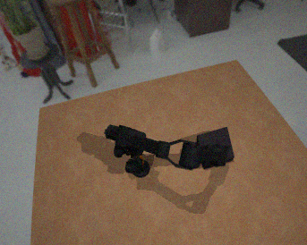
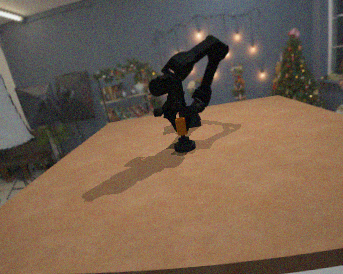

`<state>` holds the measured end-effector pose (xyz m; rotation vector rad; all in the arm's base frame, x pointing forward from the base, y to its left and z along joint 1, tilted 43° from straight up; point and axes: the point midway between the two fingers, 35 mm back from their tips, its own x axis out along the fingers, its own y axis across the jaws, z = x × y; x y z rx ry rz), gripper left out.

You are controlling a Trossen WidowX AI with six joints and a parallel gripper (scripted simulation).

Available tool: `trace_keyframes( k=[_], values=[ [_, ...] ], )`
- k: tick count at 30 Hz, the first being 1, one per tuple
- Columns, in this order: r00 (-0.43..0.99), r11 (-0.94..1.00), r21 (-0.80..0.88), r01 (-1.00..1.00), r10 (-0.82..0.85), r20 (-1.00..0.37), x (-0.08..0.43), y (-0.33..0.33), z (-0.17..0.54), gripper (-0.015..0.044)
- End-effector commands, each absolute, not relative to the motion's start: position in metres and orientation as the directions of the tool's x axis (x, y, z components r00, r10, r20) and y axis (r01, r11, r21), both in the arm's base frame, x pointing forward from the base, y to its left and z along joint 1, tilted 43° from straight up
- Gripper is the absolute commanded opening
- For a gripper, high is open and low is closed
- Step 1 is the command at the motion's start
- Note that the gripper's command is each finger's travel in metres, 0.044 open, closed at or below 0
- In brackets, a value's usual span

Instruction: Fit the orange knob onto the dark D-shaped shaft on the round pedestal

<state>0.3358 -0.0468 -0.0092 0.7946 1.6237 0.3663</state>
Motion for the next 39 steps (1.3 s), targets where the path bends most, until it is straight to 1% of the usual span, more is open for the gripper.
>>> trace_keyframes(
  k=[1,39],
  values=[
    [-0.029,0.717,0.635,0.288,0.669,-0.742,0.3374,-0.0486,-0.0059,0.0000],
    [-0.029,0.717,0.635,0.288,0.669,-0.742,0.3363,-0.0459,-0.0107,0.0000]
  ],
)
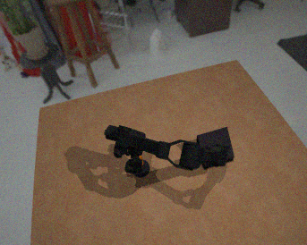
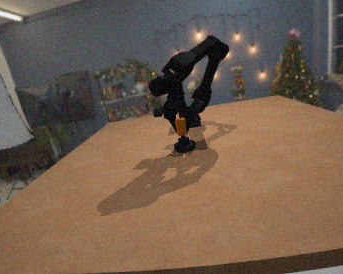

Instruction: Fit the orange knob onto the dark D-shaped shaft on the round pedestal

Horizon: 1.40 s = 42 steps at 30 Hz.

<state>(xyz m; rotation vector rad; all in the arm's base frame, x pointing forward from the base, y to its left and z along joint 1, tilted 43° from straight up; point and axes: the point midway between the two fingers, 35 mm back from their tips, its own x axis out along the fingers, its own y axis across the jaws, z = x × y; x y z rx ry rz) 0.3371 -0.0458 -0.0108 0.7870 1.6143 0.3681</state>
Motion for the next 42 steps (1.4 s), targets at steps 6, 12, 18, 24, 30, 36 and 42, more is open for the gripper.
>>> trace_keyframes(
  k=[6,12,18,24,30,36,42],
  values=[
    [-0.029,0.717,0.635,0.288,0.669,-0.742,0.3363,-0.0459,-0.0107,0.0000],
    [-0.029,0.717,0.635,0.288,0.669,-0.742,0.3363,-0.0459,-0.0107,0.0000],
    [-0.029,0.717,0.635,0.288,0.669,-0.742,0.3363,-0.0459,-0.0107,0.0000],
    [-0.029,0.717,0.635,0.288,0.669,-0.742,0.3350,-0.0477,-0.0082,0.0000],
    [-0.029,0.712,0.629,0.314,0.669,-0.742,0.3350,-0.0489,-0.0057,0.0000],
    [-0.029,0.706,0.623,0.338,0.669,-0.742,0.3366,-0.0488,-0.0056,0.0000],
    [-0.029,0.706,0.623,0.338,0.669,-0.742,0.3393,-0.0477,-0.0079,0.0000]
  ],
)
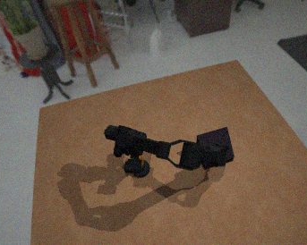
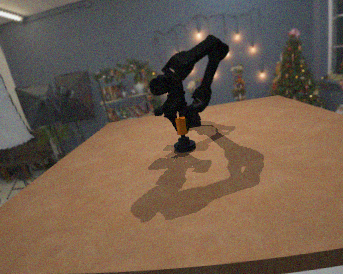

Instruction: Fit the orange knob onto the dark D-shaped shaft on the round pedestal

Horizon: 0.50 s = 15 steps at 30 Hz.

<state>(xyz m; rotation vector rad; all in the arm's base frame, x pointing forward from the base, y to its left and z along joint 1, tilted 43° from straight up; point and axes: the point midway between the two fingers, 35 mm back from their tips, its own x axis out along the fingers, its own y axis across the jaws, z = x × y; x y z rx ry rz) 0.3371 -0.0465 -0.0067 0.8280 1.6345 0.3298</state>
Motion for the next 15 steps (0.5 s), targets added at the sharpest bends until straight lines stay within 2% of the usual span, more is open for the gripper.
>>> trace_keyframes(
  k=[1,15],
  values=[
    [-0.029,0.706,0.623,0.338,0.669,-0.742,0.3392,-0.0476,-0.0082,0.0000],
    [-0.029,0.706,0.623,0.338,0.669,-0.742,0.3357,-0.0476,-0.0083,0.0000]
  ],
)
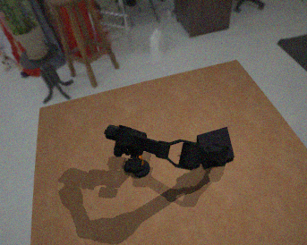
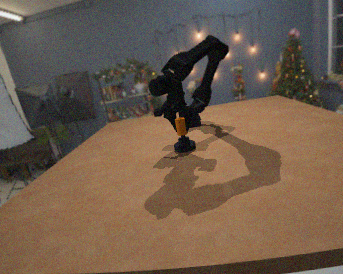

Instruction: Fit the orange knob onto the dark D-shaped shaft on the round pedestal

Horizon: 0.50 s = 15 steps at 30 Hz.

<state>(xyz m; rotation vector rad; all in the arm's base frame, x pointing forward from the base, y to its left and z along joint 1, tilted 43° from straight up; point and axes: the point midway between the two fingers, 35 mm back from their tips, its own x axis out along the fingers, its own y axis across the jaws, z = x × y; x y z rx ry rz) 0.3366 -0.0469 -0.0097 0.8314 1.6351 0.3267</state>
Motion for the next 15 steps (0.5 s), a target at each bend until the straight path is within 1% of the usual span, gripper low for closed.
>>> trace_keyframes(
  k=[1,15],
  values=[
    [-0.029,0.706,0.623,0.338,0.669,-0.742,0.3358,-0.0476,-0.0077,0.0000],
    [-0.029,0.706,0.623,0.338,0.669,-0.742,0.3389,-0.0481,-0.0063,0.0000]
  ],
)
